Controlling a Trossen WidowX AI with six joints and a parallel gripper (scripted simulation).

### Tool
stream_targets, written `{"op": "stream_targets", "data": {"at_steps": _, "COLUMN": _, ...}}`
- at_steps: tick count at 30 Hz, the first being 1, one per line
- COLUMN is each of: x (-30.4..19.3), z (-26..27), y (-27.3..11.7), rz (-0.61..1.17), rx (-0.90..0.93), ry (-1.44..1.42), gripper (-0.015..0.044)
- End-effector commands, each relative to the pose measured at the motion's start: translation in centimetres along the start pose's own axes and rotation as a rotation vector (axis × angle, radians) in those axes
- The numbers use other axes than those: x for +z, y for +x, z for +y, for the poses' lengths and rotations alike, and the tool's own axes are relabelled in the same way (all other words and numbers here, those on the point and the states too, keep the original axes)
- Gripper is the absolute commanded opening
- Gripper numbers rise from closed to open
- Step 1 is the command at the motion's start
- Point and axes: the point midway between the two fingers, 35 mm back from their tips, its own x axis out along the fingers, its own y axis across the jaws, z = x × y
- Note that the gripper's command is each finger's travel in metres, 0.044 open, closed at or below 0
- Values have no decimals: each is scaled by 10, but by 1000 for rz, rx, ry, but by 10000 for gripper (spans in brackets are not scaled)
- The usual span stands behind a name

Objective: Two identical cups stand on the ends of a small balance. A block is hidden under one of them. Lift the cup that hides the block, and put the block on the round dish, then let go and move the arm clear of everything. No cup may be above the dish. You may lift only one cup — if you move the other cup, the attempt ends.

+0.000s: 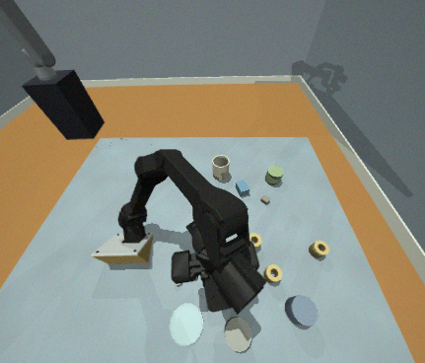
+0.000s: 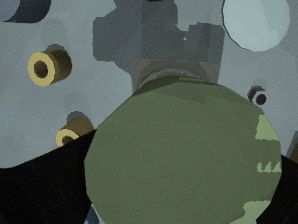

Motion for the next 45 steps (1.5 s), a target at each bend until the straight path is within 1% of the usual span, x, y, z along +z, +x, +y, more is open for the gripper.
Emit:
{"op": "stream_targets", "data": {"at_steps": 1, "x": 0, "z": 0, "y": 0, "rz": 0, "rx": 0, "ry": 0, "gripper": 0}}
{"op": "stream_targets", "data": {"at_steps": 20, "x": 4, "z": -4, "y": 1, "rz": -1, "rx": -1, "ry": 1, "gripper": 0}}
{"op": "stream_targets", "data": {"at_steps": 33, "x": 75, "z": -88, "y": 26, "rz": -9, "rx": -29, "ry": -1, "gripper": 0}}
{"op": "stream_targets", "data": {"at_steps": 45, "x": 115, "z": -174, "y": 62, "rz": 14, "rx": -51, "ry": -11, "gripper": 0}}
